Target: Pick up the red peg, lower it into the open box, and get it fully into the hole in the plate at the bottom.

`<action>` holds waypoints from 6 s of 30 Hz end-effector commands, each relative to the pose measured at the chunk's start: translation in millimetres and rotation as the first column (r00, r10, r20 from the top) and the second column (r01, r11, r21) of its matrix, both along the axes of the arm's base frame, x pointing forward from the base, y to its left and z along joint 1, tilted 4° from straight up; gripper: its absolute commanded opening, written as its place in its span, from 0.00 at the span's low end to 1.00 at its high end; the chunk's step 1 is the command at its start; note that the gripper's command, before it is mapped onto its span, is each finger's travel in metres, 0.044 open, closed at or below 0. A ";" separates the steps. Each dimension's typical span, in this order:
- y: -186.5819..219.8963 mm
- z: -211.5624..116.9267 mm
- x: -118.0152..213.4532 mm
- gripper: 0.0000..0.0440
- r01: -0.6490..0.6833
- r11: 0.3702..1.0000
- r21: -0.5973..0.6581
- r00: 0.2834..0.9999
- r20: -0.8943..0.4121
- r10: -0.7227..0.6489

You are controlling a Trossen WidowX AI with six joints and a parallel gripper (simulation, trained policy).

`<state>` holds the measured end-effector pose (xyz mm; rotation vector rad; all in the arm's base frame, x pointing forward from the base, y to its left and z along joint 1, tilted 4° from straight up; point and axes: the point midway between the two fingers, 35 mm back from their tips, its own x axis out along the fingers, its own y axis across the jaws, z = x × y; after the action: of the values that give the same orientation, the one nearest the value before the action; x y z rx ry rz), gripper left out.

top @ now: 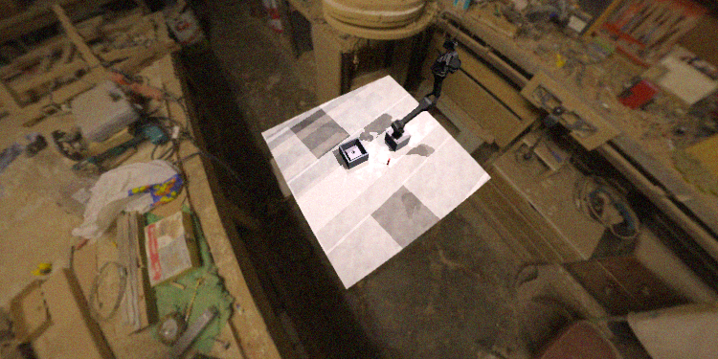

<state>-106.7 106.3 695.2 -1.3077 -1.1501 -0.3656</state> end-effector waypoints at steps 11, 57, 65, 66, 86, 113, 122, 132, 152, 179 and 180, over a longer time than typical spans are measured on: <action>-59.0 -19.6 148.4 1.00 -0.023 0.950 0.310 0.922 -0.360 0.140; -120.0 -296.6 423.8 1.00 0.649 0.245 0.720 0.259 -0.512 0.819; -103.3 -356.6 432.3 1.00 0.802 0.112 0.587 0.193 -0.431 0.881; -100.9 -364.0 432.4 1.00 0.819 0.097 0.566 0.187 -0.422 0.887; -49.4 -499.5 389.1 1.00 0.980 -0.200 0.008 0.189 -0.355 0.916; -24.8 -610.3 304.0 0.96 0.725 -0.600 -0.338 0.296 -0.634 0.714; -22.2 -646.6 300.3 0.94 0.680 -0.661 -0.318 0.337 -0.666 0.666; -16.4 -688.1 300.2 0.91 0.683 -0.675 -0.281 0.387 -0.645 0.659; -12.1 -735.9 279.7 0.38 0.668 -0.682 -0.296 0.417 -0.610 0.674; -29.7 -678.9 303.7 0.00 0.795 -0.575 -0.195 0.372 -0.591 0.716; -30.8 -675.2 305.5 0.00 0.801 -0.568 -0.188 0.370 -0.592 0.717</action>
<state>190.5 77.5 6.2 0.5629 1.3077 -0.8460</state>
